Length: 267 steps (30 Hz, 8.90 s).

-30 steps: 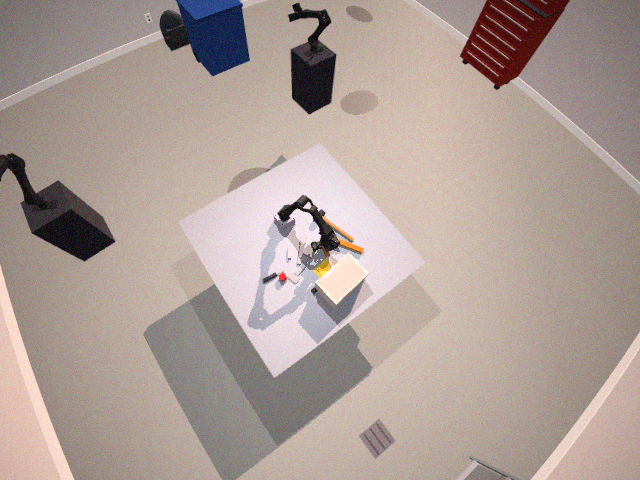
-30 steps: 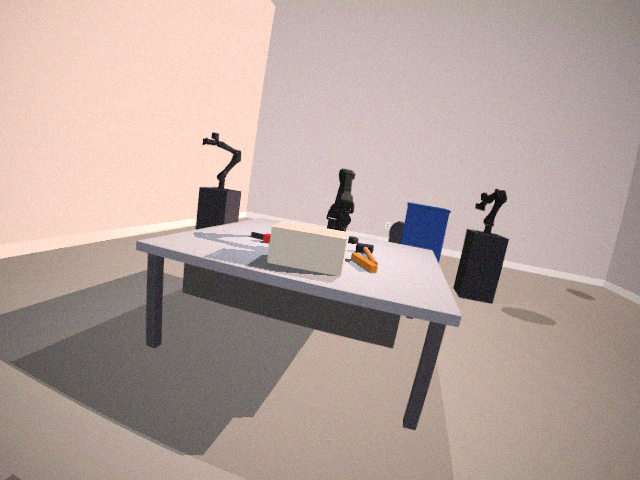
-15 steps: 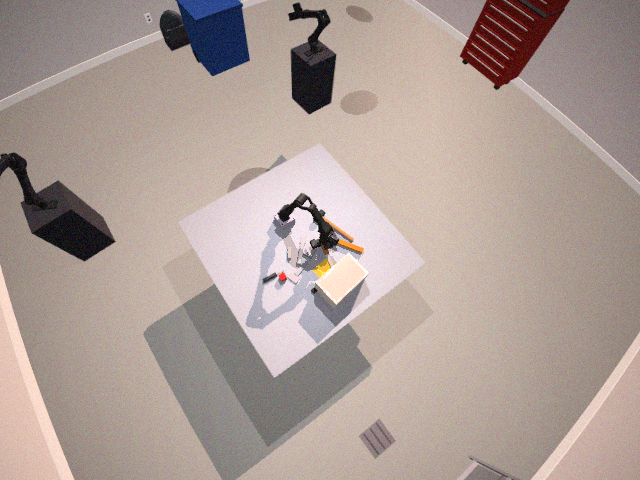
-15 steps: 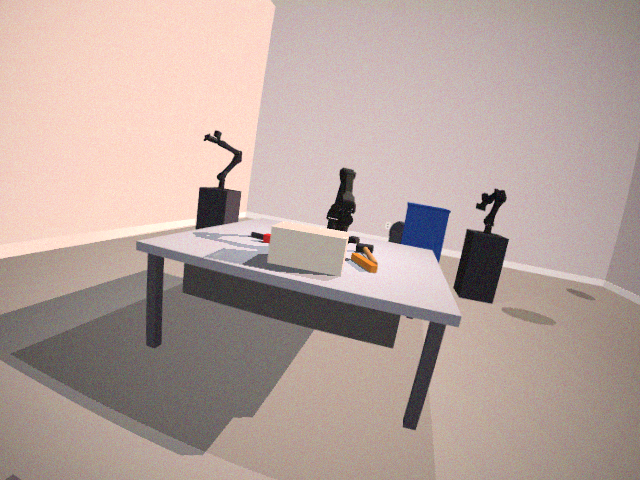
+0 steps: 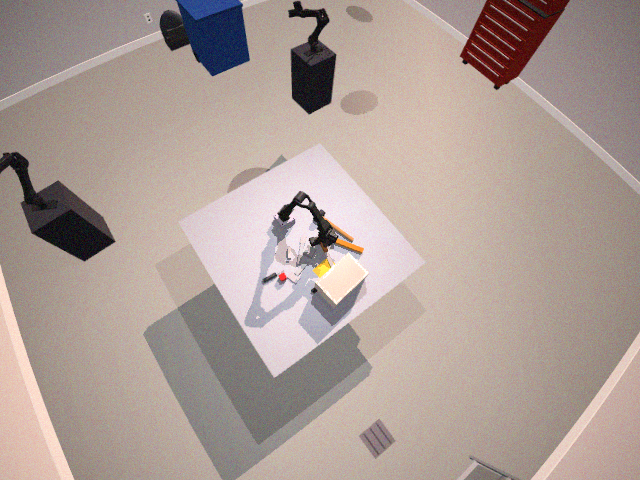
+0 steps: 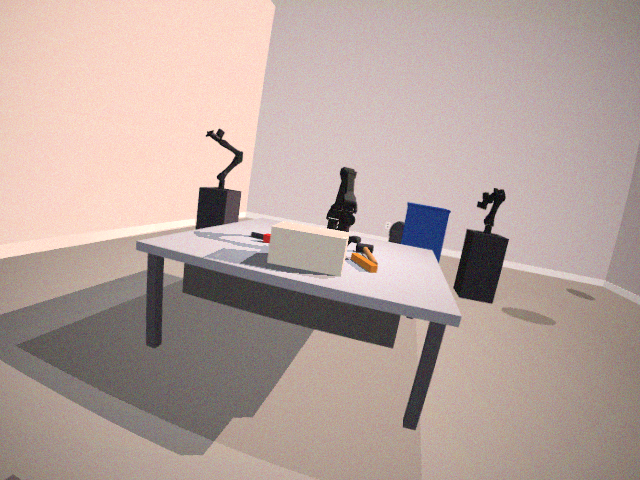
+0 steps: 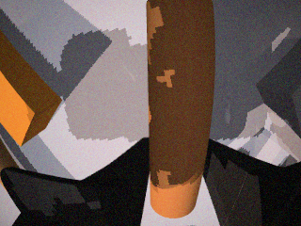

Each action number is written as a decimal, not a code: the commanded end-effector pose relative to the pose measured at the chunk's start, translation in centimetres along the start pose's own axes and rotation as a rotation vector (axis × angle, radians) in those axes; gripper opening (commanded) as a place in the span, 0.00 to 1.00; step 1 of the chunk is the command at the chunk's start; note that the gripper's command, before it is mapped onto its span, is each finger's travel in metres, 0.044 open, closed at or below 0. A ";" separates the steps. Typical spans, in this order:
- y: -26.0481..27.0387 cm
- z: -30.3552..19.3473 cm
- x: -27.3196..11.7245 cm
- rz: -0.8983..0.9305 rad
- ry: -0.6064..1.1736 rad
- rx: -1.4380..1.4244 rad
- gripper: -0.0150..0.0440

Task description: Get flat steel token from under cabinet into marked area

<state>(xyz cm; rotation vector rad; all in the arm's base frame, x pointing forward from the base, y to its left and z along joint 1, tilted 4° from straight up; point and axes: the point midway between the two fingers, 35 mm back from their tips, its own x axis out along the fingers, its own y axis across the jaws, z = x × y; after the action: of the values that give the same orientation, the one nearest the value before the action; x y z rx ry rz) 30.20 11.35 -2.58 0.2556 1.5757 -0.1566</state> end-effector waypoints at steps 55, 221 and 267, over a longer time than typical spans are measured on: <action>0.6 -7.8 0.0 0.001 0.005 -0.001 0.25; 1.9 4.1 -0.3 0.000 0.000 0.003 0.25; 1.8 8.9 -0.5 0.000 -0.004 0.003 0.25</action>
<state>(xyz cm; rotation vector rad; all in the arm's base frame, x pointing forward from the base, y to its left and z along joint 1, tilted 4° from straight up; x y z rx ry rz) 38.85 10.88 -2.21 0.2578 1.5737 -0.1613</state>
